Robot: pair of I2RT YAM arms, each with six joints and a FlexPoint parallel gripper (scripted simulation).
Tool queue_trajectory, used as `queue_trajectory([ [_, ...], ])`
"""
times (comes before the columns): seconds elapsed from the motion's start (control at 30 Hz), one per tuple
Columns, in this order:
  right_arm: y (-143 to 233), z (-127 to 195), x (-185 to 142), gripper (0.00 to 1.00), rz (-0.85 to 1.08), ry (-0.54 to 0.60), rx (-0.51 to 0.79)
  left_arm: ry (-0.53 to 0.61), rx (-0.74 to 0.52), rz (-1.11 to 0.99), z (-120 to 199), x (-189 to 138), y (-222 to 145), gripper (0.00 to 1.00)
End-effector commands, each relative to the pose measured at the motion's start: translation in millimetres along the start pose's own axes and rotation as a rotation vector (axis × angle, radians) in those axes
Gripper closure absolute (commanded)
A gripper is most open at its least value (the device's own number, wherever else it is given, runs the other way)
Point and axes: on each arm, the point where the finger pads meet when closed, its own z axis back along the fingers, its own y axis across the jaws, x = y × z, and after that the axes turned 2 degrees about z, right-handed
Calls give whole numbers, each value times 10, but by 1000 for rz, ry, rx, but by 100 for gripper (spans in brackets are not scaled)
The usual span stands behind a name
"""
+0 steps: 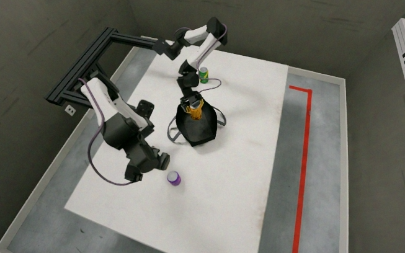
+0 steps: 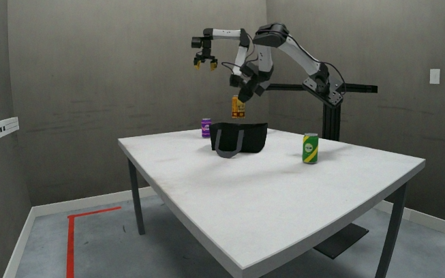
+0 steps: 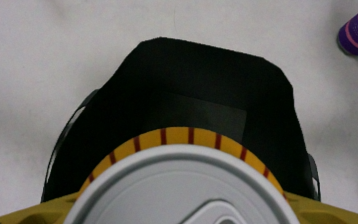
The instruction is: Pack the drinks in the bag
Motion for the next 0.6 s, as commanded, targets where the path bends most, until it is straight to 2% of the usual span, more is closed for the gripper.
queue_trajectory([
  [0.0,4,122,37,0,0,-26,32,-83,6,104,16,410,128,33],
  [0.27,4,122,37,0,0,-26,32,-94,-3,96,65,417,90,33],
  [0.33,4,122,37,0,0,-26,32,-73,-4,76,58,281,101,33],
  [0.5,4,122,37,0,0,-26,32,-65,3,80,32,243,142,33],
  [0.57,4,122,37,0,0,-26,32,-90,-2,111,81,386,90,33],
])
